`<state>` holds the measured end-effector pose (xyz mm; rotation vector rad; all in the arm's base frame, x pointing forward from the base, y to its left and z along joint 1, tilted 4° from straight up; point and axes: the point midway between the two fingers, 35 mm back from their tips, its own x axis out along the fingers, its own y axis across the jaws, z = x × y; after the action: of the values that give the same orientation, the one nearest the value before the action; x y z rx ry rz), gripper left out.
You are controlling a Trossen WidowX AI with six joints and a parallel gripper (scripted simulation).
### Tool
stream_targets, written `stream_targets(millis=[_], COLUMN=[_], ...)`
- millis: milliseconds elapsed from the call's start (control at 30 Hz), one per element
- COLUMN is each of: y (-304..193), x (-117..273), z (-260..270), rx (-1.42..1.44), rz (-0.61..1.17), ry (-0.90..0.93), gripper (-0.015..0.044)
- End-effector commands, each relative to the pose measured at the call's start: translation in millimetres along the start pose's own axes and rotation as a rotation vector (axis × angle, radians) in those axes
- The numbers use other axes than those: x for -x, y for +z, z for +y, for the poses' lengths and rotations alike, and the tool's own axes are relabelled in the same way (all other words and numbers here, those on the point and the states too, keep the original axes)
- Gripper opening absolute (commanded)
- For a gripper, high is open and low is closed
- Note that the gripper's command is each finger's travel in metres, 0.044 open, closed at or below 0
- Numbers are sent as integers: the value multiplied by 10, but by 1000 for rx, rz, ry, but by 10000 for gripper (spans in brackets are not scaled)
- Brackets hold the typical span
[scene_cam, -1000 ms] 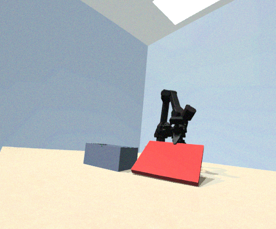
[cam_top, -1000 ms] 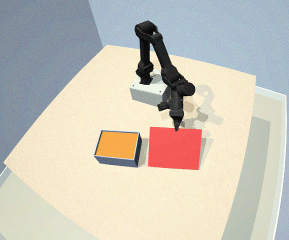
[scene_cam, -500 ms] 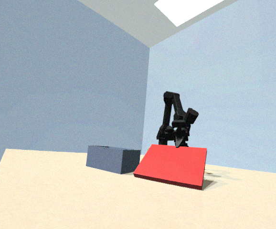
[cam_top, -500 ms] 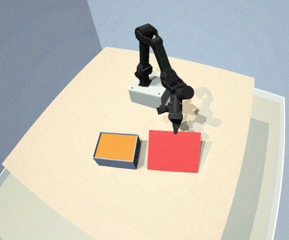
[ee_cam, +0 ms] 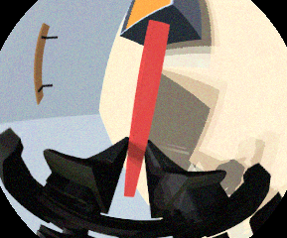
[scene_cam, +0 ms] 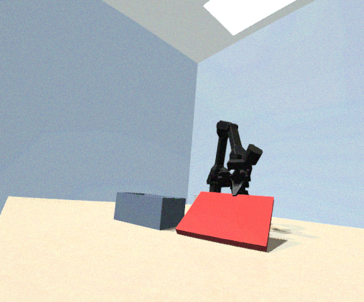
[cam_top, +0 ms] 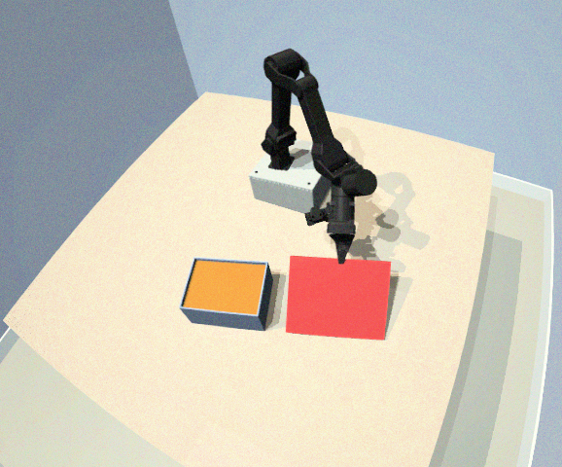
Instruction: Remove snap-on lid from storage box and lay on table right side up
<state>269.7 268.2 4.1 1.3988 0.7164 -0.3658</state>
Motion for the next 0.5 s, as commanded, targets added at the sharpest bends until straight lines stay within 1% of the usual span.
stream_targets(millis=[0, 467], y=[36, 39], x=[-54, -123], z=[-138, -228], rx=[12, 13], rz=[-5, -5], ry=[-32, -32], gripper=[0, 0])
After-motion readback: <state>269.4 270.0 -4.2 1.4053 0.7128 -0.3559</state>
